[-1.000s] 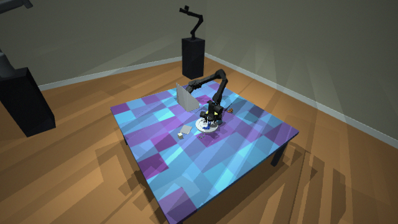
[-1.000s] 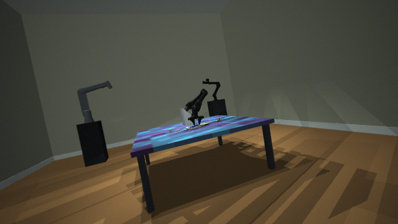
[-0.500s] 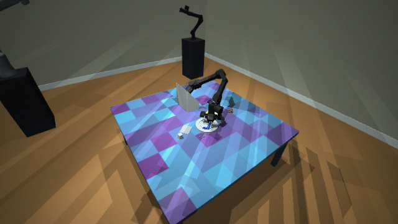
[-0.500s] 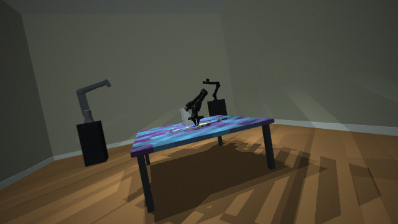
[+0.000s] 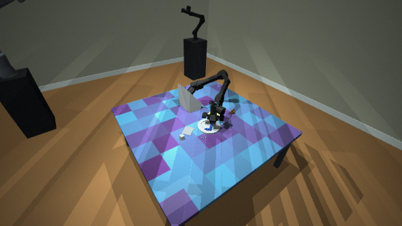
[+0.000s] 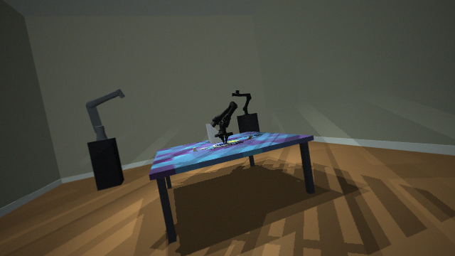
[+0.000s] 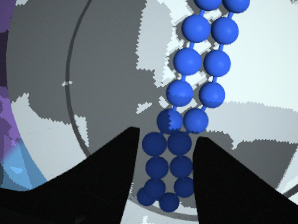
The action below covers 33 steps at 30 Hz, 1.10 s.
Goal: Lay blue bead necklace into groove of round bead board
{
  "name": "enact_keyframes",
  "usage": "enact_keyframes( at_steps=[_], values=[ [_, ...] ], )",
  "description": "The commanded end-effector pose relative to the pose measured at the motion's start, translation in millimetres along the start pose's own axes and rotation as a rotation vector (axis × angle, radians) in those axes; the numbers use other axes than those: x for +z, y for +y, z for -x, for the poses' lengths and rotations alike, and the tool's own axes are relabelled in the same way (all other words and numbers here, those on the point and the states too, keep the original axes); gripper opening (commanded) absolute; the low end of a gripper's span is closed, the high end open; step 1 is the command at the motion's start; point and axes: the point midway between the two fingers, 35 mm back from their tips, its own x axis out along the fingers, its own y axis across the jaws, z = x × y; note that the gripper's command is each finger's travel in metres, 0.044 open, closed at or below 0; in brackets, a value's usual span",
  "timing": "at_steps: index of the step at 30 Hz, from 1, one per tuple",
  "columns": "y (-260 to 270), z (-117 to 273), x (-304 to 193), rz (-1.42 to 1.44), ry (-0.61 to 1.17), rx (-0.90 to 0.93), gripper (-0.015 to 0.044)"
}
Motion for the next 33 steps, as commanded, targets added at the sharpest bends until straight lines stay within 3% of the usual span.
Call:
enact_keyframes(
  at_steps=[1, 33],
  values=[
    [0.1, -0.3, -0.1, 0.002, 0.0, 0.0, 0.0],
    [-0.8, 6.0, -0.7, -0.005, 0.004, -0.001, 0.0]
  ],
)
